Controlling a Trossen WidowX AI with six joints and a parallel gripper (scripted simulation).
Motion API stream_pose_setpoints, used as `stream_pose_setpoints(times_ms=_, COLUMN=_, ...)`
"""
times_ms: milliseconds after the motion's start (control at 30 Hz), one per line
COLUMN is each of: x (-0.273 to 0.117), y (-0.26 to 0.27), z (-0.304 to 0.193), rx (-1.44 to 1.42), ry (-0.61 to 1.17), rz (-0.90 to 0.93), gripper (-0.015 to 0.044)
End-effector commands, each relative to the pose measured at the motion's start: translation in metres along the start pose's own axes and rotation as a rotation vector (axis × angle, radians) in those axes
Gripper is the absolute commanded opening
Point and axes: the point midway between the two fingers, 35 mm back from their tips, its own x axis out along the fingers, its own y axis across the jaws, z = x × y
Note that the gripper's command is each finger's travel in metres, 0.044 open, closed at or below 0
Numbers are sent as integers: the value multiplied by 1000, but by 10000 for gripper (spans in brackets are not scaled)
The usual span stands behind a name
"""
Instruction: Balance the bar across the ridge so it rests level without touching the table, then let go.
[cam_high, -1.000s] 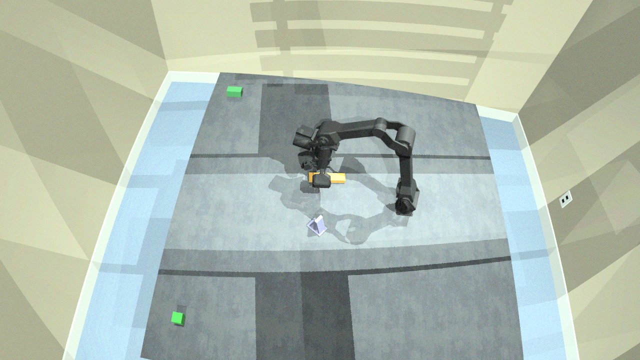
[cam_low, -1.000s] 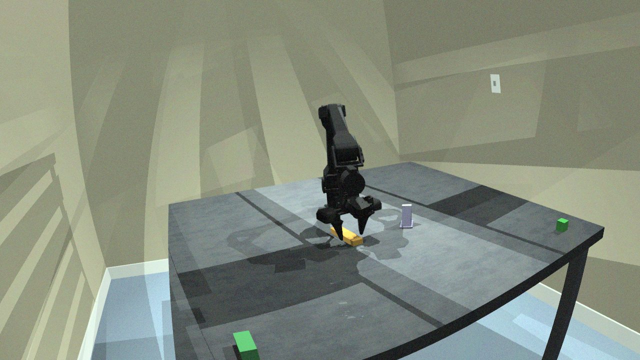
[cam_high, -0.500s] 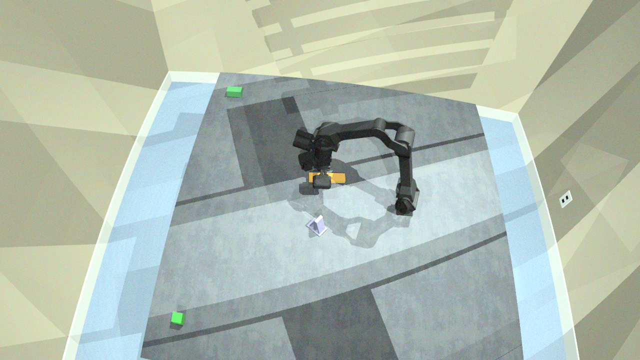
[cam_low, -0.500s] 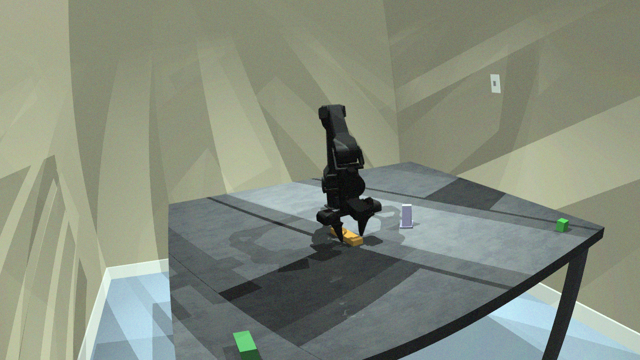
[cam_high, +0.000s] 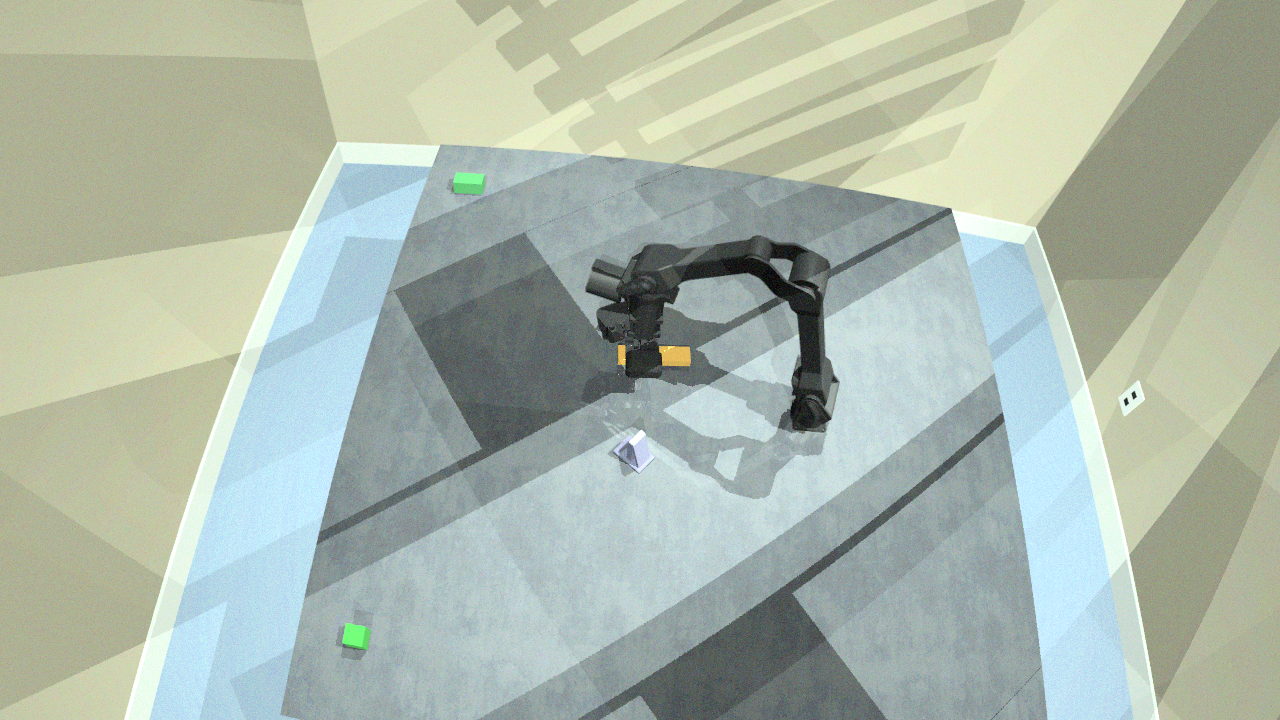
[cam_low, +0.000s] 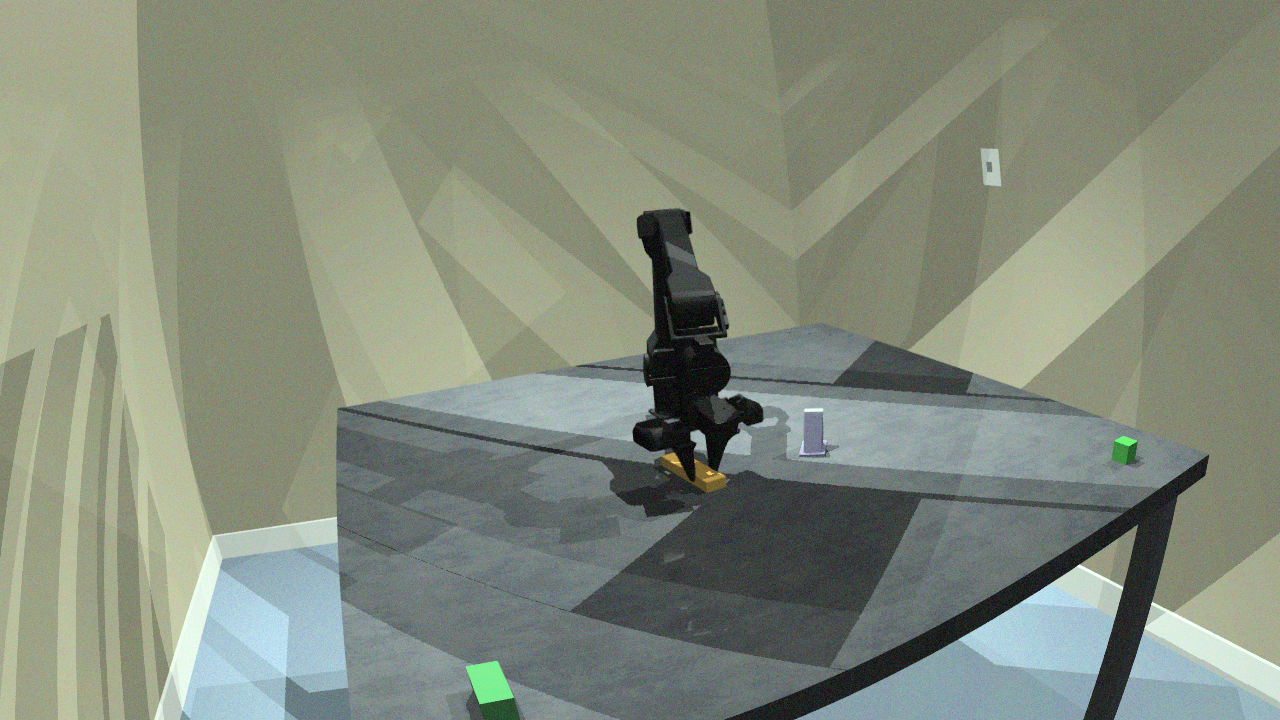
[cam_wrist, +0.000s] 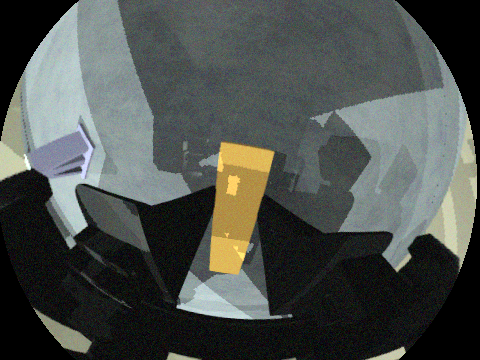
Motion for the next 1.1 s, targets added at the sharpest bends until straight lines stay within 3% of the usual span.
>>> stream_pose_setpoints(times_ms=0, x=-2, y=0, z=0, rx=0, ry=0, rz=0, gripper=52)
stream_pose_setpoints(times_ms=67, x=-6, y=-1, z=1, rx=0, ry=0, rz=0, gripper=0)
stream_pose_setpoints(times_ms=1067, x=-84, y=-2, z=5, rx=-3, ry=2, rz=-2, gripper=0)
